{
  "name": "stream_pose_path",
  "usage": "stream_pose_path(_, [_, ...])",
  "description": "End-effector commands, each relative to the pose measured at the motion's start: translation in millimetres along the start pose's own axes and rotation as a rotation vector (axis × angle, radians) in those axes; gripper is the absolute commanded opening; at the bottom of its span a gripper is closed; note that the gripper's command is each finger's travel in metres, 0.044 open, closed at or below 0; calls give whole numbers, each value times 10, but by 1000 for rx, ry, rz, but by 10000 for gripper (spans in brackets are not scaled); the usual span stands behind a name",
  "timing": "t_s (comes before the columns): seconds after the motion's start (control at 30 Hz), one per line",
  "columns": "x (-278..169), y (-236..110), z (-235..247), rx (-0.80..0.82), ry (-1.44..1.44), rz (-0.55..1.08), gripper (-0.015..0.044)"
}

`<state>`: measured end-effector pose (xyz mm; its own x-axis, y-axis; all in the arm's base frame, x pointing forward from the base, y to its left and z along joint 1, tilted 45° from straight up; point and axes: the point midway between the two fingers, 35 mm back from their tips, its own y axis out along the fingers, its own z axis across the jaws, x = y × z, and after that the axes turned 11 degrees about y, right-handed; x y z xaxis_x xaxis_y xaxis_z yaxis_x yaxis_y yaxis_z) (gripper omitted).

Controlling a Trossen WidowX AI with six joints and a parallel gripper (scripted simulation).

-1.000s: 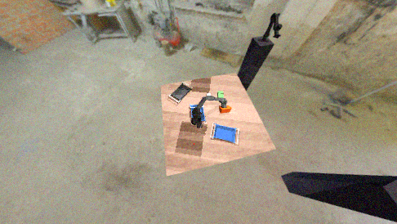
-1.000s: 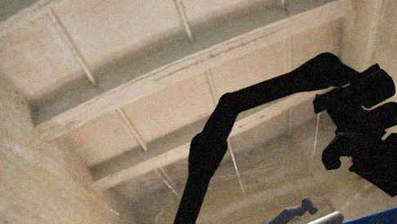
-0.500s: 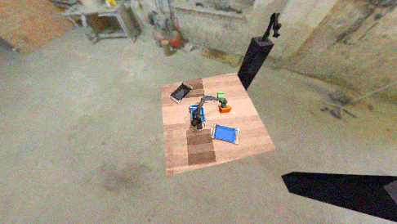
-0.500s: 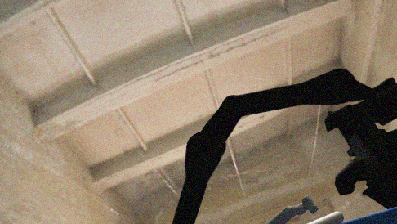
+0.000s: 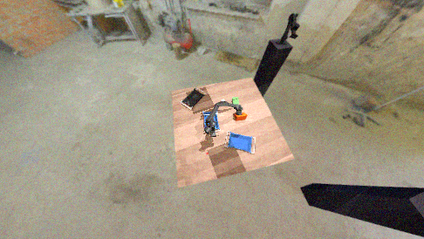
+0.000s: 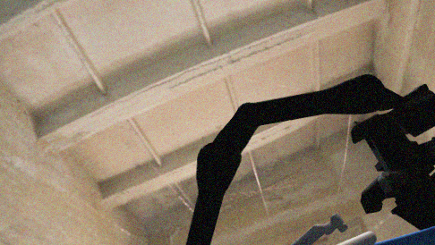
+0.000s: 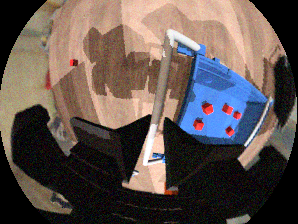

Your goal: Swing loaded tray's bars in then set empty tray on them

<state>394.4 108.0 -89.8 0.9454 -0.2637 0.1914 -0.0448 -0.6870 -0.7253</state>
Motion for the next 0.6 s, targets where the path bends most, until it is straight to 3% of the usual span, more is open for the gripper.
stream_pose_path(0.0, [37,-90,-120,-7,5,0,85])
stream_pose_path(0.3, [91,-127,-404,-9,5,0,85])
stream_pose_path(0.57, [137,49,-642,-11,5,-1,85])
